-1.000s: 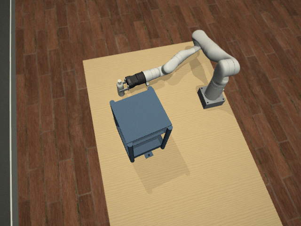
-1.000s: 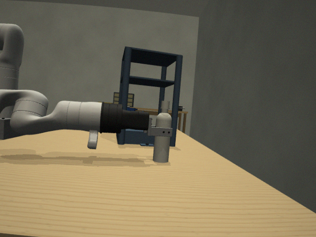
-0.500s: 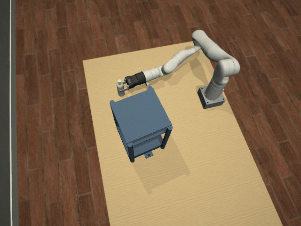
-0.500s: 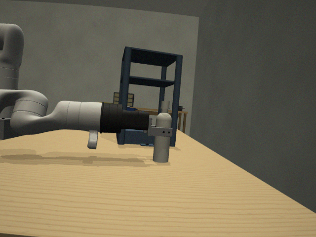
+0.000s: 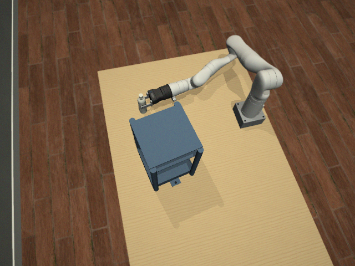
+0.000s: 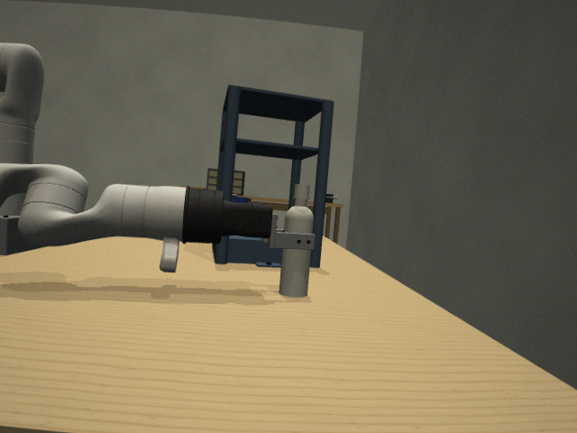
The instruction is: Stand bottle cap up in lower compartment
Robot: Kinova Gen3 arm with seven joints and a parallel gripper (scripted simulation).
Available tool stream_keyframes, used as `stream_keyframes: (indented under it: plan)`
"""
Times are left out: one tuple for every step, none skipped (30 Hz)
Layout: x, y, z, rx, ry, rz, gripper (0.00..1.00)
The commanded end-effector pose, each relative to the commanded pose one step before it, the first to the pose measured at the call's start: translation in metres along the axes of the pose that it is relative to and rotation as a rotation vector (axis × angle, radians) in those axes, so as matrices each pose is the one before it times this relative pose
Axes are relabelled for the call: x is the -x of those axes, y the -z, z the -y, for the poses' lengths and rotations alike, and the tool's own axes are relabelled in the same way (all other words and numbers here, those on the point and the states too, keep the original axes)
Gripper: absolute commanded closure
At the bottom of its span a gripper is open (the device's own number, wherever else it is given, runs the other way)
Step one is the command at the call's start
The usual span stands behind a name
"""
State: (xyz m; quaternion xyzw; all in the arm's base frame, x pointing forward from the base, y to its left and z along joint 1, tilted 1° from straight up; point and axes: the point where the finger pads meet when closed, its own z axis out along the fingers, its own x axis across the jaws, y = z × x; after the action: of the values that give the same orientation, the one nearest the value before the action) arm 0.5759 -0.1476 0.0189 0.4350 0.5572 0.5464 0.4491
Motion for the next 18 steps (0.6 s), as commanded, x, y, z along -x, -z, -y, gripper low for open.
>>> stream_keyframes:
  plan:
    - [-0.00075,-0.00006,-0.00426,0.00448,-0.00177,-0.00266,1.0]
    - [-0.00102,0.00006,-0.0017,0.00123,-0.00012,-0.00159,1.0]
    - [-0.00009,0.0,-0.00114,0.00007,-0.00001,-0.00014,1.0]
    - [-0.00001,0.0,-0.00128,-0.00003,0.0,-0.00003,1.0]
    - [0.0,-0.00001,-0.0015,-0.00003,0.0,-0.00002,1.0]
    - [-0.00001,-0.00001,-0.00169,-0.00004,0.0,-0.00003,1.0]
    - [-0.00002,-0.00001,-0.00189,-0.00005,0.0,-0.00004,1.0]
    - [-0.00001,-0.00001,-0.00209,-0.00005,0.0,-0.00003,1.0]
    - [-0.00003,-0.00001,-0.00226,-0.00006,0.0,-0.00005,1.0]
    - [0.0,-0.00001,-0.00246,-0.00005,0.0,-0.00003,1.0]
    - [-0.00003,-0.00001,-0.00259,-0.00007,0.0,-0.00005,1.0]
    - [0.0,0.0,0.0,0.0,0.0,0.0,1.0]
    - [0.0,0.0,0.0,0.0,0.0,0.0,1.0]
    - [-0.00001,-0.00001,-0.00276,-0.00006,0.0,-0.00004,1.0]
    - [-0.00002,-0.00001,-0.00288,-0.00007,0.00001,-0.00005,1.0]
    - [-0.00002,-0.00001,-0.00299,-0.00007,0.00001,-0.00005,1.0]
    - [-0.00001,-0.00001,-0.00306,-0.00007,0.00001,-0.00004,1.0]
    - [-0.00003,-0.00001,-0.0031,-0.00008,0.00001,-0.00006,1.0]
